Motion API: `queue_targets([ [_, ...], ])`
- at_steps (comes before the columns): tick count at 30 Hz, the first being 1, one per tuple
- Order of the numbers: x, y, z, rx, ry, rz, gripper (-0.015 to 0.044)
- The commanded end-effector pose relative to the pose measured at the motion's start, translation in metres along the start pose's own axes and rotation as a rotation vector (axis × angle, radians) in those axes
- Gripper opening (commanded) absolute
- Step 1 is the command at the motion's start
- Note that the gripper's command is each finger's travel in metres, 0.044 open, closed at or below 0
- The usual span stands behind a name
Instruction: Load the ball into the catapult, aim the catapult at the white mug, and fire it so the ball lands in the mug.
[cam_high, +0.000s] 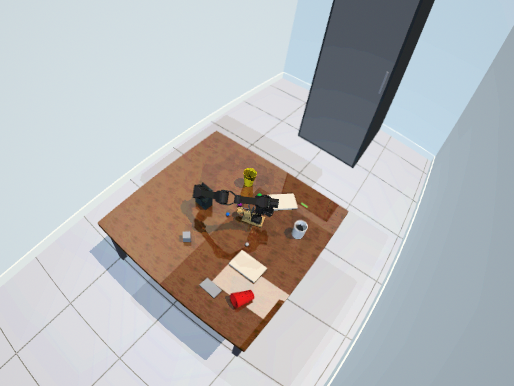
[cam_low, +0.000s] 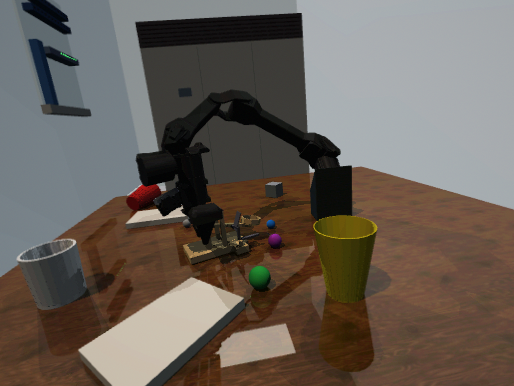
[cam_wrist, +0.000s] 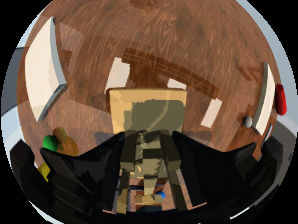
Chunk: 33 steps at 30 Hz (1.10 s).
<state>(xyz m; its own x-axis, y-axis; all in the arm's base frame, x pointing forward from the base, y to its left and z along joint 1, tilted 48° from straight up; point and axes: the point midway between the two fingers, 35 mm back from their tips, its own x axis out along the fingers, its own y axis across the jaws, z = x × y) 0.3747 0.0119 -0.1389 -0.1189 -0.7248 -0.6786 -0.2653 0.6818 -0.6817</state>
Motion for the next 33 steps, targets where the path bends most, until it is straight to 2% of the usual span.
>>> queue_targets([
  [1, 0.000, 0.000, 0.000, 0.001, 0.000, 0.000, 0.0079],
  [12, 0.000, 0.000, 0.000, 0.001, 0.000, 0.000, 0.0368],
  [15, -0.024, 0.000, 0.003, 0.001, -0.002, 0.003, 0.0440],
  [20, -0.098, 0.001, -0.001, 0.000, -0.001, 0.005, 0.0440],
  [23, -0.101, 0.001, -0.001, 0.000, -0.001, 0.005, 0.0440],
  [24, -0.083, 0.002, 0.002, -0.005, -0.007, 0.003, 0.0440],
  [33, -0.097, 0.002, -0.003, -0.005, -0.015, 0.000, 0.0440],
])
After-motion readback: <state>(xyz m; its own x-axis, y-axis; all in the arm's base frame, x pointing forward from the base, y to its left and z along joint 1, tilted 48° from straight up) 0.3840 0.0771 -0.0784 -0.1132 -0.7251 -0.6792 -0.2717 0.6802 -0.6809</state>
